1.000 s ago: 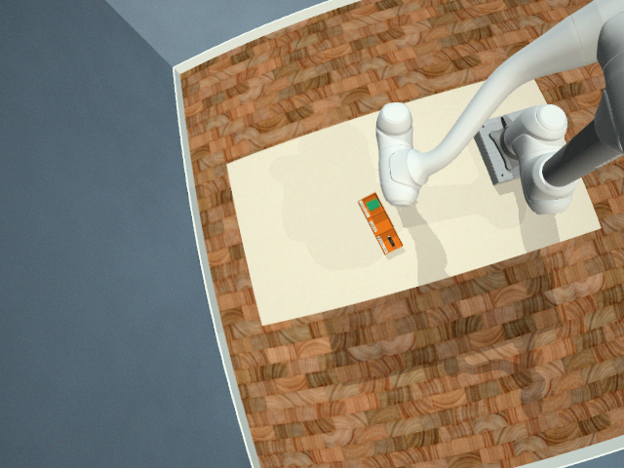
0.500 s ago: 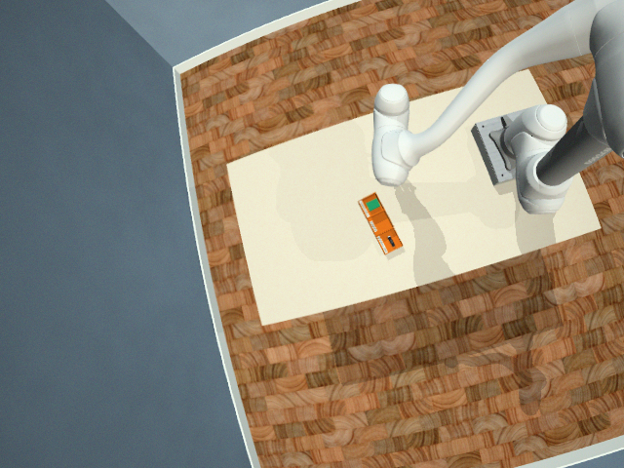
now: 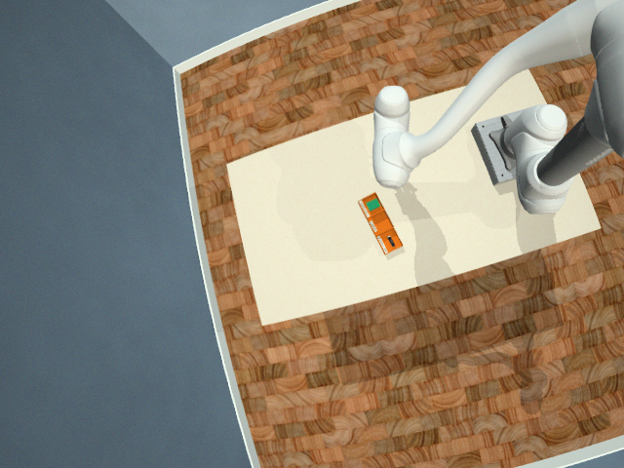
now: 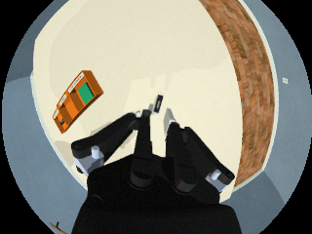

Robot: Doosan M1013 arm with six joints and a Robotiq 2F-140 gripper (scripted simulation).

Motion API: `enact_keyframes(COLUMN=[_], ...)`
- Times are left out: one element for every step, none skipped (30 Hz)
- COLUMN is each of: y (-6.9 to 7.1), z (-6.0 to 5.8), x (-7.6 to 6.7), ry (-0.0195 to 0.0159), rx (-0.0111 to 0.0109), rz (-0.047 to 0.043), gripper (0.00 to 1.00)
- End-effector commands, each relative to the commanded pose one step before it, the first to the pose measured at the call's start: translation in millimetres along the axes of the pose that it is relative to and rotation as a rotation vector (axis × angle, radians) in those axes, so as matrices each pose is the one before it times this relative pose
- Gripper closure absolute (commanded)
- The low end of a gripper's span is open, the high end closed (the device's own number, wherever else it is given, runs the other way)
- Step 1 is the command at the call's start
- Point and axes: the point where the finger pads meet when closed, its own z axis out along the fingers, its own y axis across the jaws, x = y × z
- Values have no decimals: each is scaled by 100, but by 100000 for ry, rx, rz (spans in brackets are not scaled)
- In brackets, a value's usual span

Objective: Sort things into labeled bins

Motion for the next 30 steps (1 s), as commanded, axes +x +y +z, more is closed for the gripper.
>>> enact_keyframes(y=[-36,-7,-6,-6,-5,-4,-4,-3,-3,-2,-2,-1,-1,-1,-1,0,0,-2,-2,-1,-1,-1,-1,-1,-1,-1,-1,-1,-1,-1], z=[-9,0,0,0,0,0,0,0,0,400,400,400,400,400,400,0,0,400,400,400,400,400,400,400,400,400,220,0,0,0], x=[-17,-4,-3,-3,-2,-2,-2,-2,-1,-1,-1,-1,0,0,1,0,0,2,2,2,2,1,1,1,1,2,2,2,2,1], ry=[2,0,0,0,0,0,0,0,0,0,0,0,0,0,0,0,0,0,0,0,0,0,0,0,0,0,0,0,0,0], rx=[22,0,0,0,0,0,0,0,0,0,0,0,0,0,0,0,0,0,0,0,0,0,0,0,0,0,0,0,0,0], rz=[-3,0,0,0,0,0,0,0,0,0,0,0,0,0,0,0,0,0,0,0,0,0,0,0,0,0,0,0,0,0], gripper=[83,83,83,83,83,83,83,83,83,83,83,83,83,83,83,83,83,83,83,83,83,83,83,83,83,83,83,83,83,83])
